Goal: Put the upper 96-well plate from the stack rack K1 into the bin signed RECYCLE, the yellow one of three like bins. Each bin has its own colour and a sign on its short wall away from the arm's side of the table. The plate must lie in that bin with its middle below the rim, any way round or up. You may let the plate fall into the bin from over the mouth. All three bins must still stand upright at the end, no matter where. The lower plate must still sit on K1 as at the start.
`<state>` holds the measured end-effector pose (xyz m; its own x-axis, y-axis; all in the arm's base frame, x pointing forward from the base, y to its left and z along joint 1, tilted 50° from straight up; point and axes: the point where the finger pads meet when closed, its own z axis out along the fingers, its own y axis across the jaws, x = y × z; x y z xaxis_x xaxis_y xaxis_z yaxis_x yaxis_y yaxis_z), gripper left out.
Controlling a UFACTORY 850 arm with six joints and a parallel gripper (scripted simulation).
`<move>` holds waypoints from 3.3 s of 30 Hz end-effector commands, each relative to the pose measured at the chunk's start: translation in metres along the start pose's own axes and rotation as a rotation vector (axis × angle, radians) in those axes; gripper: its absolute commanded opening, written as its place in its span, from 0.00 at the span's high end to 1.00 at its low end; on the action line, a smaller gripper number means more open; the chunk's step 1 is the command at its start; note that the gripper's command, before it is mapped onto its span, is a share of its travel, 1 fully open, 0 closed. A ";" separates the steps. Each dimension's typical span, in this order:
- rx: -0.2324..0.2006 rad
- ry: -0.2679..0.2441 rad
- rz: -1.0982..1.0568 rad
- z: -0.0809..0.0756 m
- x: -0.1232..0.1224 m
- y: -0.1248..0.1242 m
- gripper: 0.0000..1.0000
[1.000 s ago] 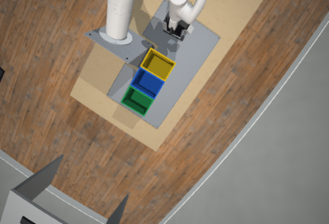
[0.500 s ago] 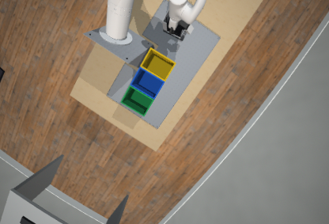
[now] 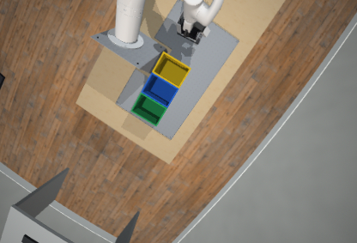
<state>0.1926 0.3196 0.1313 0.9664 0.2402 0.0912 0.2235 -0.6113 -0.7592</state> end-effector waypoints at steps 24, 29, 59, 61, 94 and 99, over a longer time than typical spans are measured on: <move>0.000 0.001 0.000 -0.010 0.000 0.000 1.00; 0.000 0.001 0.000 -0.012 0.000 0.000 1.00; 0.000 0.001 0.000 -0.032 0.000 0.000 1.00; 0.000 0.001 0.000 -0.035 0.000 0.000 1.00; 0.000 0.001 0.000 -0.084 0.000 0.000 1.00; 0.000 0.001 0.000 -0.089 0.000 0.000 1.00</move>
<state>0.2032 0.2572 0.1843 0.9665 0.2394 0.0924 0.2240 -0.6115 -0.7589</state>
